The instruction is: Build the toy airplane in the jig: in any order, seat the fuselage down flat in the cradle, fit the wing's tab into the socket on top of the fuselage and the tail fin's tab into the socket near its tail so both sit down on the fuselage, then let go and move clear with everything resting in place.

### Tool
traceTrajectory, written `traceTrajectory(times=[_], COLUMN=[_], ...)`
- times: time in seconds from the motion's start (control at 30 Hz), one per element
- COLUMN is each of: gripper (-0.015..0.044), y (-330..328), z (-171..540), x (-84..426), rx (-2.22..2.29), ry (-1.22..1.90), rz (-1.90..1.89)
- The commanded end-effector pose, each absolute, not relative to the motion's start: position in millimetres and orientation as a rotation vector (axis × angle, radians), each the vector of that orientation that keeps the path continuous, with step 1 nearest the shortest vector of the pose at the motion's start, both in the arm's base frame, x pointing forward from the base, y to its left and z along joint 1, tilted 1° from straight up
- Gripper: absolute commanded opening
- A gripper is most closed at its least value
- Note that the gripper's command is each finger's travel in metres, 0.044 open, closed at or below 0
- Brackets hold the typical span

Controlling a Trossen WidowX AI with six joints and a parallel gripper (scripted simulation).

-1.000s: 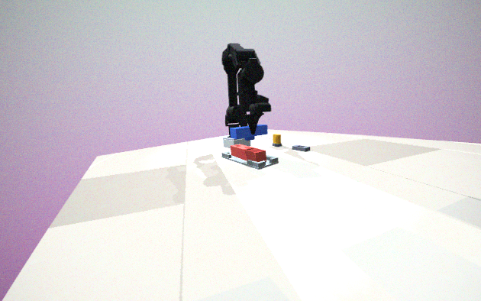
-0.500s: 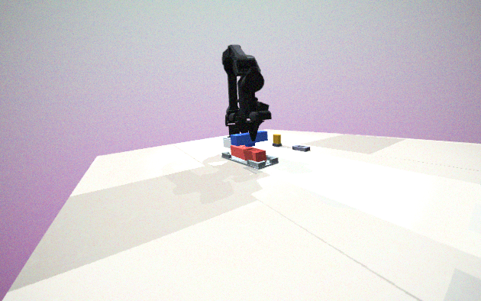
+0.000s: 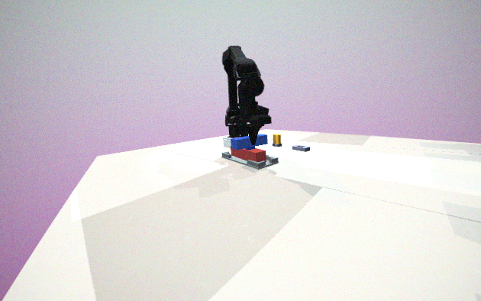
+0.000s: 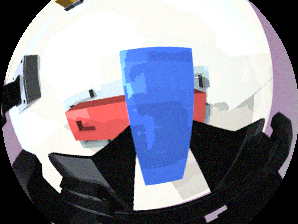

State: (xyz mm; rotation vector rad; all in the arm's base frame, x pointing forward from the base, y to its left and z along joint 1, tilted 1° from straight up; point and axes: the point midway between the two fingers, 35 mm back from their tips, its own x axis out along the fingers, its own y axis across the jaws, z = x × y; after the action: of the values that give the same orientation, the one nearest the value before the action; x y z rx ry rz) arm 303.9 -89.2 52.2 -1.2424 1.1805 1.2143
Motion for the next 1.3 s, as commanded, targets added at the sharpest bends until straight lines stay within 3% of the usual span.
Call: traceTrajectory(times=[0.0,0.17,0.7,0.9,1.1,1.27], gripper=[0.0149,0.0018,0.0438,0.0440,0.0440,0.0440], y=[-89.2,-89.2,-89.2,-89.3,-89.1,-89.2], z=[52.5,52.5,52.5,54.7,128.8,138.2], x=[304.0,304.0,304.0,304.3,304.1,306.5], rx=[-1.242,-1.242,-1.242,-1.243,-1.248,-1.249], ry=[1.180,1.180,1.180,1.181,1.182,1.182], rz=[1.214,1.214,1.214,1.214,1.217,1.218])
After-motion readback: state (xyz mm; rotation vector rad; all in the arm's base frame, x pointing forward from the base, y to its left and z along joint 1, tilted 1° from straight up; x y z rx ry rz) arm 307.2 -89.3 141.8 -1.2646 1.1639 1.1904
